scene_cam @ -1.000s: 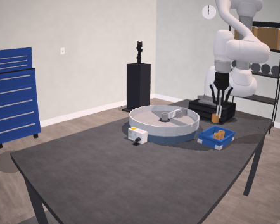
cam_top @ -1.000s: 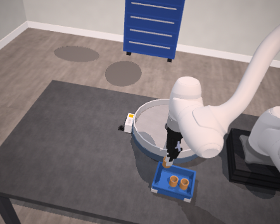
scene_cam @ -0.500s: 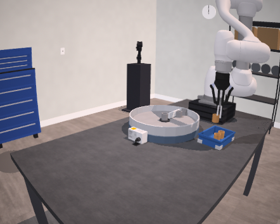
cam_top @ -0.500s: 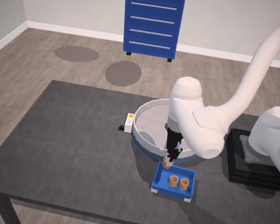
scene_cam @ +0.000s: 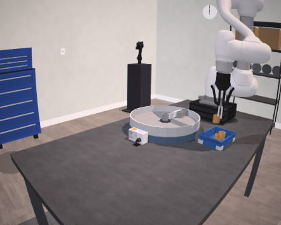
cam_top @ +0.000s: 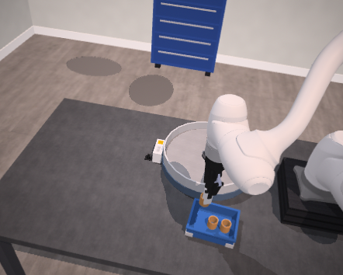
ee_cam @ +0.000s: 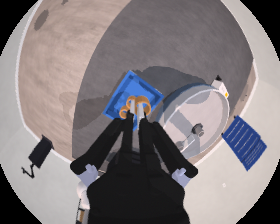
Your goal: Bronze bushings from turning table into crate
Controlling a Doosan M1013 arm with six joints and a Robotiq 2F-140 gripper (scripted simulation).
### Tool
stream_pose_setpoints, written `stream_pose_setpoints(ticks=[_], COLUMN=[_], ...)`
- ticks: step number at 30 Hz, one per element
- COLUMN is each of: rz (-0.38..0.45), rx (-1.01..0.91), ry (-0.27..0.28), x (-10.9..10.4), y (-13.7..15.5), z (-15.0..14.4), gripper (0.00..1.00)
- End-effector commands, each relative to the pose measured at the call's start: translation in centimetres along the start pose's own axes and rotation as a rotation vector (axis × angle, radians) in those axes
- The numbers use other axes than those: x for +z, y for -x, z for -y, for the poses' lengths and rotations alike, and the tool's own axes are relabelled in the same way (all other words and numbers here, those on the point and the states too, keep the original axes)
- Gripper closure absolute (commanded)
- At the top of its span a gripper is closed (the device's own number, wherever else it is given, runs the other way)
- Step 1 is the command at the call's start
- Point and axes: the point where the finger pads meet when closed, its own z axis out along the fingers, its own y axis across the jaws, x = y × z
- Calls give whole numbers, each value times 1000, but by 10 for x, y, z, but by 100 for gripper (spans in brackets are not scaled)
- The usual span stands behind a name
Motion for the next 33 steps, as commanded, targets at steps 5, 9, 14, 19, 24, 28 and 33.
stream_pose_setpoints(ticks=[5,9,14,19,24,28,33], rz=[7,7,7,7,7,7,7], rx=[1,1,1,1,1,1,1], ry=[0,0,0,0,0,0,0], x=[1,1,1,7,21,45,68], y=[1,1,1,1,1,1,1], z=[1,1,1,1,1,1,1], gripper=[100,100,100,100,100,100,100])
